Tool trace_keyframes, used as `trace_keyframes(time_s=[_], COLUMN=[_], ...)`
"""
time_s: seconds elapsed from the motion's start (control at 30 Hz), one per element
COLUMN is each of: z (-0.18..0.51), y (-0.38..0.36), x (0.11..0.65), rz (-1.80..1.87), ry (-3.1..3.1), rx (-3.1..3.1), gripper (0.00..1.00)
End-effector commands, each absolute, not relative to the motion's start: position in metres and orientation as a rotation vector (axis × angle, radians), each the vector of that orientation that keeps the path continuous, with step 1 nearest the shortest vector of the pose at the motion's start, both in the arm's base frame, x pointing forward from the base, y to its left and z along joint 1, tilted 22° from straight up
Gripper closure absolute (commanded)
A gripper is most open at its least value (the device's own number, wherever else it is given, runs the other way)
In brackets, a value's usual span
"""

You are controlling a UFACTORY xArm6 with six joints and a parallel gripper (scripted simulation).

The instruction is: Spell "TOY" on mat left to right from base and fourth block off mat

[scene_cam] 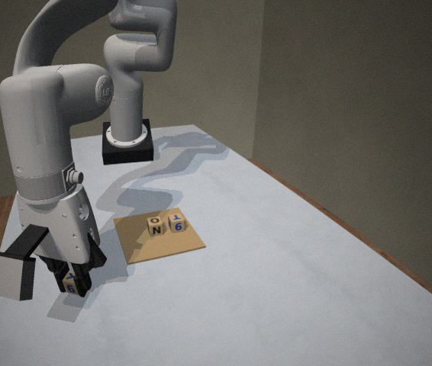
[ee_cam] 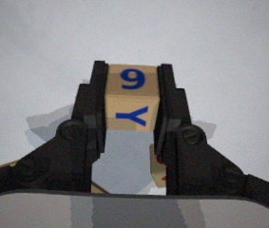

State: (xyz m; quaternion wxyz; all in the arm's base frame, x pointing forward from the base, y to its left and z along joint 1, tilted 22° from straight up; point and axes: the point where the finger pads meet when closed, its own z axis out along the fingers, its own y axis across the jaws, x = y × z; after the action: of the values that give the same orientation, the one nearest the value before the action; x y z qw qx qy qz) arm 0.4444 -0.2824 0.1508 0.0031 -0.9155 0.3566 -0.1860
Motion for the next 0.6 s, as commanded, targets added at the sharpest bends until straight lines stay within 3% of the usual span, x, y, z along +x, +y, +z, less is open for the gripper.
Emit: trace_keyframes(time_s=[0.0, 0.57], z=[0.153, 0.220], y=[-0.283, -0.274], x=[0.445, 0.420], rz=[-0.589, -0.589], ry=[1.118, 1.118], rx=[-2.870, -2.870], gripper=[0.79, 0.79])
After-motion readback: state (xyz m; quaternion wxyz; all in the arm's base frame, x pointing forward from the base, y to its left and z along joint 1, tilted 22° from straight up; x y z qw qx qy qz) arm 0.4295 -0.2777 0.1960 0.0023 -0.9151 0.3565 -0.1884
